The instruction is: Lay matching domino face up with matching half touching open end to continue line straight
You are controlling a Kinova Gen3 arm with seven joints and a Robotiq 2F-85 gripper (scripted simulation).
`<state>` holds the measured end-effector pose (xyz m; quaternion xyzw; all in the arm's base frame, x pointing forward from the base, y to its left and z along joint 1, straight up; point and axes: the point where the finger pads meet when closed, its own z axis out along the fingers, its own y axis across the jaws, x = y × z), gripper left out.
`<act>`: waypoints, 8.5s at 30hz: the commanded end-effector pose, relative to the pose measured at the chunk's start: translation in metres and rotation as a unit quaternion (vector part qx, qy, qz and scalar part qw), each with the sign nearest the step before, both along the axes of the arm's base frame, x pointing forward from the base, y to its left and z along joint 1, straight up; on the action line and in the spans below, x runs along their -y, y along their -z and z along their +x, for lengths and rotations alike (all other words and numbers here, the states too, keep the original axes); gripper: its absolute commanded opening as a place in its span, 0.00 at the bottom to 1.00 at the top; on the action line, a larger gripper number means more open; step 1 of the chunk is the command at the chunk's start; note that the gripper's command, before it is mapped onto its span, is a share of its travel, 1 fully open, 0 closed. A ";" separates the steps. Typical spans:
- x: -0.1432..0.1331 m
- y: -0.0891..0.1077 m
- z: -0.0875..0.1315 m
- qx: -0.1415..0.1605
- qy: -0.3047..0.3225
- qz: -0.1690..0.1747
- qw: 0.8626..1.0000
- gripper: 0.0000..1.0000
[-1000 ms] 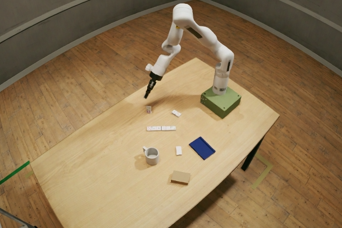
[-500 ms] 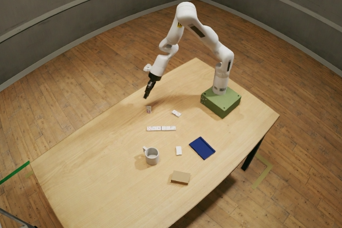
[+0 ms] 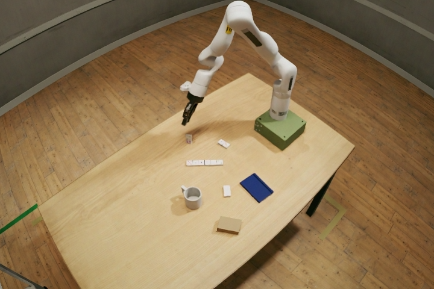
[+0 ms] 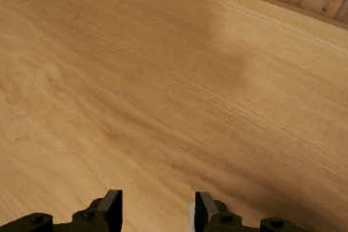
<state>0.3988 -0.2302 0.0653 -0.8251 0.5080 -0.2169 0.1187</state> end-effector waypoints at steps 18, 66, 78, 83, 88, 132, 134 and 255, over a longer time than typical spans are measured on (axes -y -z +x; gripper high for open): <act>0.001 -0.002 0.002 -0.039 0.043 0.025 0.998 0.49; 0.003 -0.001 0.004 -0.123 0.136 0.078 0.980 0.49; 0.003 -0.001 0.004 -0.144 0.159 0.092 0.972 0.49; 0.004 -0.001 0.003 -0.155 0.170 0.097 0.968 0.49; 0.004 -0.001 0.004 -0.164 0.181 0.103 0.964 0.49; 0.005 -0.001 0.004 -0.222 0.243 0.139 0.934 0.49; 0.005 -0.001 0.004 -0.224 0.245 0.140 0.933 0.49; 0.003 0.008 -0.004 -0.253 0.115 0.107 0.955 0.49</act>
